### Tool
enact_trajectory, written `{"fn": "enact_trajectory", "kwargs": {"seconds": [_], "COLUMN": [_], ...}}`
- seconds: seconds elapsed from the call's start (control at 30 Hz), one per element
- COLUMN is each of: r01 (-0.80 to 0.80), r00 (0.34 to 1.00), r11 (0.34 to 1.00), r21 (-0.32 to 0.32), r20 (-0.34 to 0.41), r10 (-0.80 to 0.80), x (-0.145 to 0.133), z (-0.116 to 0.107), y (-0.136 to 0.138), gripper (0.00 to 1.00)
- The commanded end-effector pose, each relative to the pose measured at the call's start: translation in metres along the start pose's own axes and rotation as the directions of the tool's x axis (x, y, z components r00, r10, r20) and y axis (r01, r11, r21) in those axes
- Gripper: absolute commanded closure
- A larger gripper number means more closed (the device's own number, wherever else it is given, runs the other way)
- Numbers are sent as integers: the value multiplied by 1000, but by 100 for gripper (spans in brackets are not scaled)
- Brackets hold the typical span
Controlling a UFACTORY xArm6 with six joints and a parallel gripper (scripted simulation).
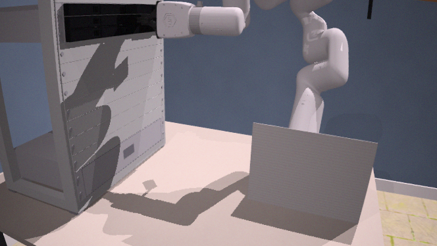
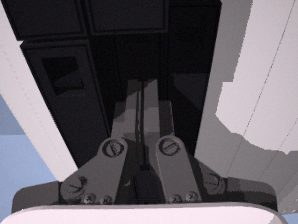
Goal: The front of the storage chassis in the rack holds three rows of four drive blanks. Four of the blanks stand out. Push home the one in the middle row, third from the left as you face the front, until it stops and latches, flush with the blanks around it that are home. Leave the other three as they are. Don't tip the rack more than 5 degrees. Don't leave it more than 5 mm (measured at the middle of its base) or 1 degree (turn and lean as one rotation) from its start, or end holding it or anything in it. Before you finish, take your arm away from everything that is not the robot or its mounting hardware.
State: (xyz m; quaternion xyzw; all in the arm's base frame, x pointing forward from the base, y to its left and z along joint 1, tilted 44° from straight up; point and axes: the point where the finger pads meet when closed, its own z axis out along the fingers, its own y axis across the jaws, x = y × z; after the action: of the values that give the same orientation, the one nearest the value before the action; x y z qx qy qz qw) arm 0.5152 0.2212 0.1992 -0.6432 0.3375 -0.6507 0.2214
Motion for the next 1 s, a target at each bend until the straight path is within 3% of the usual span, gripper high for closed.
{"fn": "enact_trajectory", "kwargs": {"seconds": [0.0,0.4,0.97], "r01": [-1,-1,-1], "r00": [1000,1000,1000], "r11": [1000,1000,1000], "r21": [2,2,2], "r20": [1,1,1], "r10": [1,1,1], "x": [-1,-1,-1], "z": [-14,-78,-94], "y": [-1,-1,-1], "gripper": [100,100,100]}}
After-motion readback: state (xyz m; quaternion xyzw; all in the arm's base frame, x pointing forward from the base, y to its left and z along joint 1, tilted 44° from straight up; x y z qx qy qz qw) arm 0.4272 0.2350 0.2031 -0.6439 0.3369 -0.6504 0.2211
